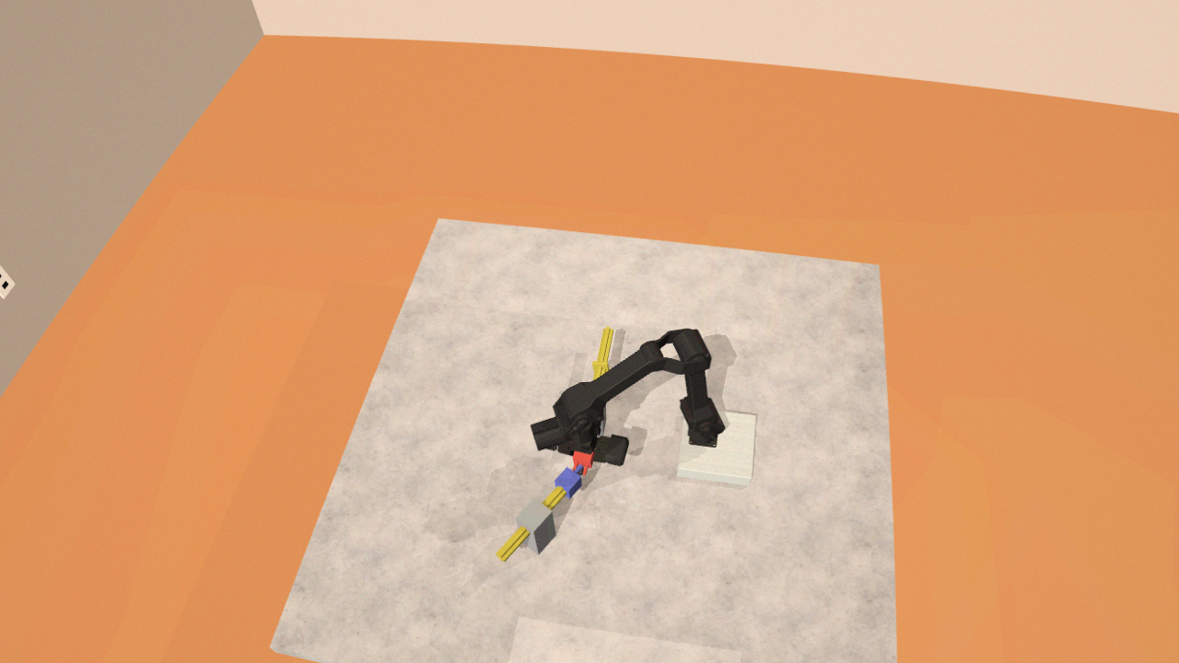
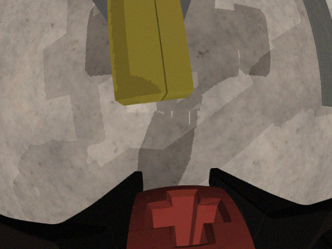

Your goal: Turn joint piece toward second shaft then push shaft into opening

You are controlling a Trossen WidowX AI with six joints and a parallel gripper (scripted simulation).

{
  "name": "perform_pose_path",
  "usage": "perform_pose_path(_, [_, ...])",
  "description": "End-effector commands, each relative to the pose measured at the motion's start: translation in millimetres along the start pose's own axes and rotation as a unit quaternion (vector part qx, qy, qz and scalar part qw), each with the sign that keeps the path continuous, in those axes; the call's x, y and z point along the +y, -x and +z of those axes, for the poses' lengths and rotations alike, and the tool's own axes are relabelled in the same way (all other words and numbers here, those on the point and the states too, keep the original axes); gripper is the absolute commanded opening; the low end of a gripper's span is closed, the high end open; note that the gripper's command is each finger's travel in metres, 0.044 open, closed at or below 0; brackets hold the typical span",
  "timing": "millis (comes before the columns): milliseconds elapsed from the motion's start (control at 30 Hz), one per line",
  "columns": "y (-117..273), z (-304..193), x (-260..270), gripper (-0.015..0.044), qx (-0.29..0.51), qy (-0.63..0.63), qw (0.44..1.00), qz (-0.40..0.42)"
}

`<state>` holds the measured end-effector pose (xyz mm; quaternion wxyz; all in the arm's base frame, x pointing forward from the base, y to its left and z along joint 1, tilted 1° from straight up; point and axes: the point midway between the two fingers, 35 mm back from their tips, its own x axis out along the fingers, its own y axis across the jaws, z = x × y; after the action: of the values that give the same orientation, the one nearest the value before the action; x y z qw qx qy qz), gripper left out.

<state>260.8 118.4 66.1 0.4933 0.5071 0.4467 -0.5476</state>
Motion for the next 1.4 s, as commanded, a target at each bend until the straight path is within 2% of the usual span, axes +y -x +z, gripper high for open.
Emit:
perform_pose_path(0, [0.0,0.0,0.0,0.0016,0.0,0.0,1.0,0.0])
perform_pose_path(33, [0.0,0.0,0.0,0.0,0.0,0.0,1.0,0.0])
perform_pose_path(233, [-0.5,-0.1,0.4,0.0,0.004,0.004,1.0,0.0])
perform_pose_path(500, [-5.2,-0.7,5.2,0.0,0.052,0.046,0.998,0.004])
perform_pose_path(1100, [-5.0,-0.9,4.8,0.0,0.052,0.047,0.998,0.002])
perform_pose_path(1267, [-5.0,-0.9,4.8,0.0131,0.052,0.047,0.998,0.002])
perform_pose_path(1367, [-5.0,-0.9,4.8,0.0147,0.052,0.047,0.998,0.002])
